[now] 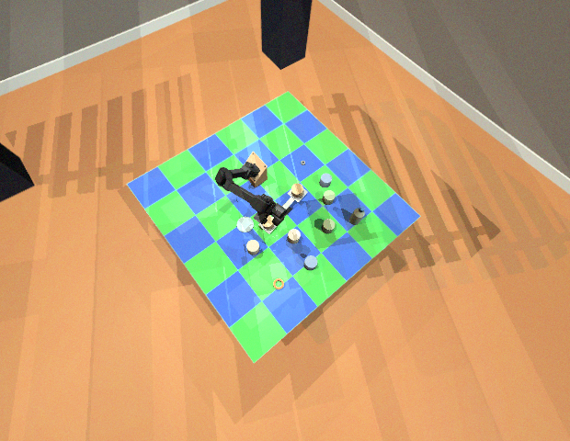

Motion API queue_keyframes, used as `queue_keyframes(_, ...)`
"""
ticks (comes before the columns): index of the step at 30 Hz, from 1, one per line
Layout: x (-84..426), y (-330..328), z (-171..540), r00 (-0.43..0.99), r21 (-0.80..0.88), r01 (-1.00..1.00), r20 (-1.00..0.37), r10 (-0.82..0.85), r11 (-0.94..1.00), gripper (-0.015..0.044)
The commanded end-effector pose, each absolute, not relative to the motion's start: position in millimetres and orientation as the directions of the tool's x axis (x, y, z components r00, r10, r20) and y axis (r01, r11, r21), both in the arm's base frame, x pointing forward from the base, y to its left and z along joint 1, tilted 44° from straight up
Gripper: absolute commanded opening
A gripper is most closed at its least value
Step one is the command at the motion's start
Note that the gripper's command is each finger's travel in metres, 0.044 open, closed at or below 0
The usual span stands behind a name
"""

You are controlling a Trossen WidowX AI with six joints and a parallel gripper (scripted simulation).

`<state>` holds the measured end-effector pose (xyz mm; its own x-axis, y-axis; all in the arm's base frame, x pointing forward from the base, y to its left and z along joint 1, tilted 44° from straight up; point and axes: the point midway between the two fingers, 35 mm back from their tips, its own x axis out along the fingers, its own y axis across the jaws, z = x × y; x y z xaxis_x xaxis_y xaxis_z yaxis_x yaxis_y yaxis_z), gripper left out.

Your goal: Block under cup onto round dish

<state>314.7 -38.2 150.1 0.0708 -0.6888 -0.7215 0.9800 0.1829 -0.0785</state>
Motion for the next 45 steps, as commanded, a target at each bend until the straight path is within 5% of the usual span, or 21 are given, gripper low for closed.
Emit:
queue_keyframes(1,316,-41,149,0.063,-0.072,0.983,-0.725,-0.686,0.166,0.044)
queue_keyframes(45,320,-91,97,0.064,-0.071,0.984,-0.723,-0.688,0.166,0.044)
